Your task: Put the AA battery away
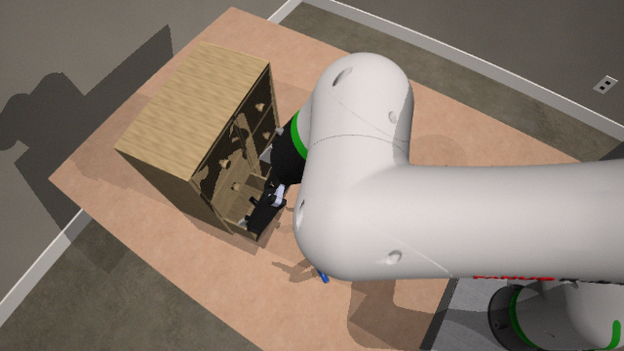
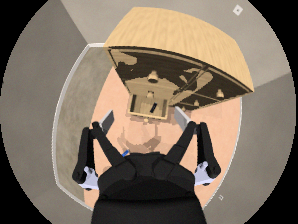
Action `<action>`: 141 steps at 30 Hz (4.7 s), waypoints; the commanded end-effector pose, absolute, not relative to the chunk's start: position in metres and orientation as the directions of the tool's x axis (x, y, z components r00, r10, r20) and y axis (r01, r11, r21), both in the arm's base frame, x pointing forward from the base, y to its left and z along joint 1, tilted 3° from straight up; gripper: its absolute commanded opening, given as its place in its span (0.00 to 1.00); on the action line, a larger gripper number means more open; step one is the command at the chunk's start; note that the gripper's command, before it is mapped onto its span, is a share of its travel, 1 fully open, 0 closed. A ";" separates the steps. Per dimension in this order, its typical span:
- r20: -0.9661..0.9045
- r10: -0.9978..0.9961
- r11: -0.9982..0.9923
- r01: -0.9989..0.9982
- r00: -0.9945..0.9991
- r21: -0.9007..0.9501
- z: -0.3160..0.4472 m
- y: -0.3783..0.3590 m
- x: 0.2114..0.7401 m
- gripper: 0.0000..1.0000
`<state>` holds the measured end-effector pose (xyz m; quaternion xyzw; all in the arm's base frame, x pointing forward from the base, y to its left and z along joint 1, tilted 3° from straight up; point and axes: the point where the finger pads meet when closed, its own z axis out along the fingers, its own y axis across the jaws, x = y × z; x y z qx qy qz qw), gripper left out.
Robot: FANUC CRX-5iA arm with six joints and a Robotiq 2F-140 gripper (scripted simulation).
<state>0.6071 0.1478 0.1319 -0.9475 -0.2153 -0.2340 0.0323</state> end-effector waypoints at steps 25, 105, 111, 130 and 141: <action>-0.004 0.238 -0.970 0.238 0.971 0.051 0.229 0.132 0.517 1.00; 0.011 -0.400 -0.915 -0.400 0.917 0.059 0.026 0.165 0.423 0.17; 0.011 -0.400 -0.915 -0.400 0.917 0.059 0.026 0.165 0.423 0.17; 0.011 -0.400 -0.915 -0.400 0.917 0.059 0.008 0.164 0.423 0.17; 0.011 -0.400 -0.915 -0.400 0.917 0.059 -0.015 0.162 0.422 0.17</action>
